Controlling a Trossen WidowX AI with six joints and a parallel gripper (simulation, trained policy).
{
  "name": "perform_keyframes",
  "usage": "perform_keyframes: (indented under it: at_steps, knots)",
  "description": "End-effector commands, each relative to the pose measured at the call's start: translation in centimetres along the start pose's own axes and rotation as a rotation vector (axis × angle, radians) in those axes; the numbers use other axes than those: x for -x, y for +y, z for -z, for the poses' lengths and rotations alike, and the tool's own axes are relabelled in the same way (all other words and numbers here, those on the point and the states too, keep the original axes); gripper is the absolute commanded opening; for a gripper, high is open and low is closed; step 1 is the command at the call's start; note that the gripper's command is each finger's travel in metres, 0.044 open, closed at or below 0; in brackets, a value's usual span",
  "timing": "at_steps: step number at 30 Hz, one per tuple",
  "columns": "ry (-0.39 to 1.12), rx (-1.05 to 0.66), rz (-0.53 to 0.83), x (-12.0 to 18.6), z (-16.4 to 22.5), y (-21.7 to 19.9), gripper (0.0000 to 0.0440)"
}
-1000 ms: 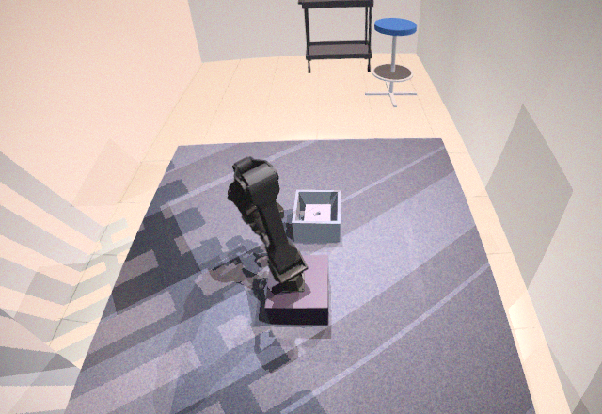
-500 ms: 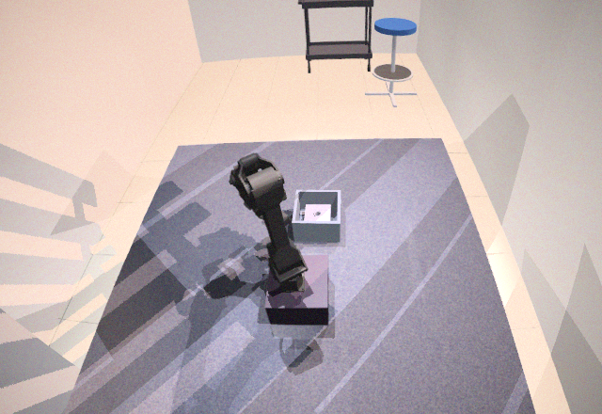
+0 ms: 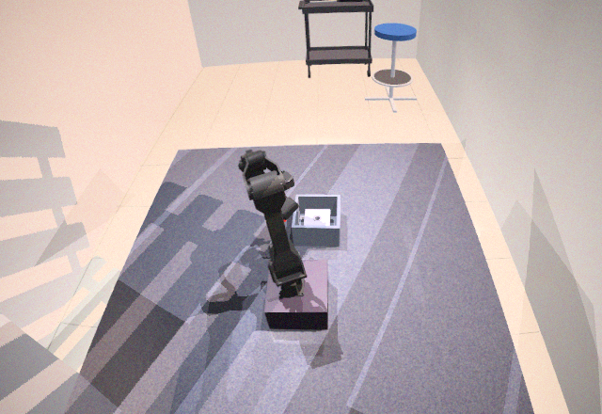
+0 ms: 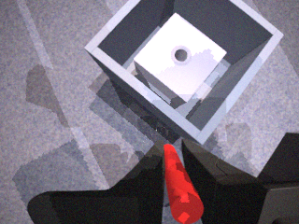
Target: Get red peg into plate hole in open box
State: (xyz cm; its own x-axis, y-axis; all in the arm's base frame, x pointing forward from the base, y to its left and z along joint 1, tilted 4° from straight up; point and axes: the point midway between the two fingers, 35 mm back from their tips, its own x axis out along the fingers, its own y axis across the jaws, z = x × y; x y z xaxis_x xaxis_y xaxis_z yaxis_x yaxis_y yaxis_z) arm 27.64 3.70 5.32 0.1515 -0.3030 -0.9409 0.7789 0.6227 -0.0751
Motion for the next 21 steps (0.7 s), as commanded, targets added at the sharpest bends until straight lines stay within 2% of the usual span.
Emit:
perform_keyframes:
  at_steps: [1,11,21]
  knots:
    - [-0.001,-0.005,0.013,-0.1,-1.2,-0.1,0.0]
    - [0.03,-0.057,0.033,-1.0,-5.3,-0.8,0.0]
    - [0.067,-0.121,0.045,-3.1,-8.8,-1.9,0.0]
